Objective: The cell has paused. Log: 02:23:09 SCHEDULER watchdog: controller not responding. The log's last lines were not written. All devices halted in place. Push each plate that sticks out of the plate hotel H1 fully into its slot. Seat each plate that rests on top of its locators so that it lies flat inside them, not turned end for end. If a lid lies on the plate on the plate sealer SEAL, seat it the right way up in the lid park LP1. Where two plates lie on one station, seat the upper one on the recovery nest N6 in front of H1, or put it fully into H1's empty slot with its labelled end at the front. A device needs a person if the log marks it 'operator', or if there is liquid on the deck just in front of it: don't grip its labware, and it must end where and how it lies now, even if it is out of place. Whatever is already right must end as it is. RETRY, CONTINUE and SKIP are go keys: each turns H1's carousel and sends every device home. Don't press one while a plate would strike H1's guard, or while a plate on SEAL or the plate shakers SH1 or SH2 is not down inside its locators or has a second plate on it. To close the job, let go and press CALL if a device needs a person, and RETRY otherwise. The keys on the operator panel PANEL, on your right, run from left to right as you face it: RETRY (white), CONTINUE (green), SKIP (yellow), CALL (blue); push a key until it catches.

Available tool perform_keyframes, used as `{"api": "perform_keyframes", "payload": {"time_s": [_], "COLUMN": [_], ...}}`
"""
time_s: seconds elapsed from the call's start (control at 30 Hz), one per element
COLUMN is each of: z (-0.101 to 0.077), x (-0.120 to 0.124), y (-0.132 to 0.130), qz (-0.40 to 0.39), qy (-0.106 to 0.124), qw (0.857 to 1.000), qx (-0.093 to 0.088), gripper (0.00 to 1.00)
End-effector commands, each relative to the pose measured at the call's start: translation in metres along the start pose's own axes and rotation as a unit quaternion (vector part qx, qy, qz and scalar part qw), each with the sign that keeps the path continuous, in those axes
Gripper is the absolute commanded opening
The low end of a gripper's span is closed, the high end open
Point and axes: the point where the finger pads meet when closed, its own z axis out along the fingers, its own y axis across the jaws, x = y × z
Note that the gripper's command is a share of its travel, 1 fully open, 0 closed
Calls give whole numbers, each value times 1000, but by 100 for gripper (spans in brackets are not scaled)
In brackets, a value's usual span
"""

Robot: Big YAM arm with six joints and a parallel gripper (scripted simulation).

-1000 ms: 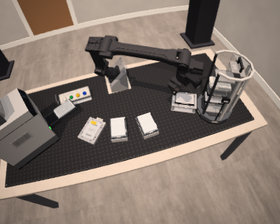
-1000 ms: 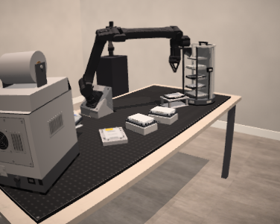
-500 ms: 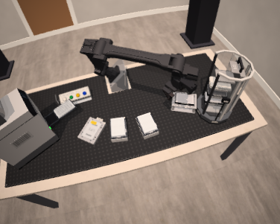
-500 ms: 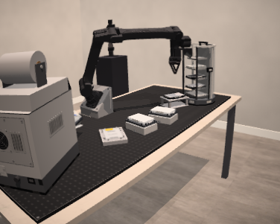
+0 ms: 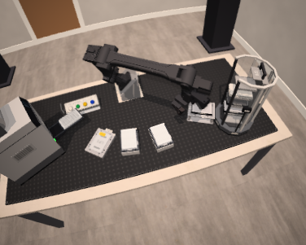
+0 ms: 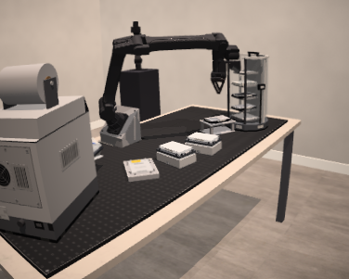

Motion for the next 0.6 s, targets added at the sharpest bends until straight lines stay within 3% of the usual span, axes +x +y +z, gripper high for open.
{"api": "perform_keyframes", "payload": {"time_s": [0.0, 0.03, 0.07, 0.37, 0.57], "z": [-1, 7, -1, 0, 0], "x": [2, 2, 2, 9, 12], "y": [-18, -15, -23, -51, -64], "qz": [-2, 23, 44, 196, 204], "qy": [5, 10, 2, -2, -2], "qw": [1000, 1000, 999, 981, 979], "qx": [-3, -1, -4, -6, -6], "gripper": [100, 100, 100, 100, 100]}}
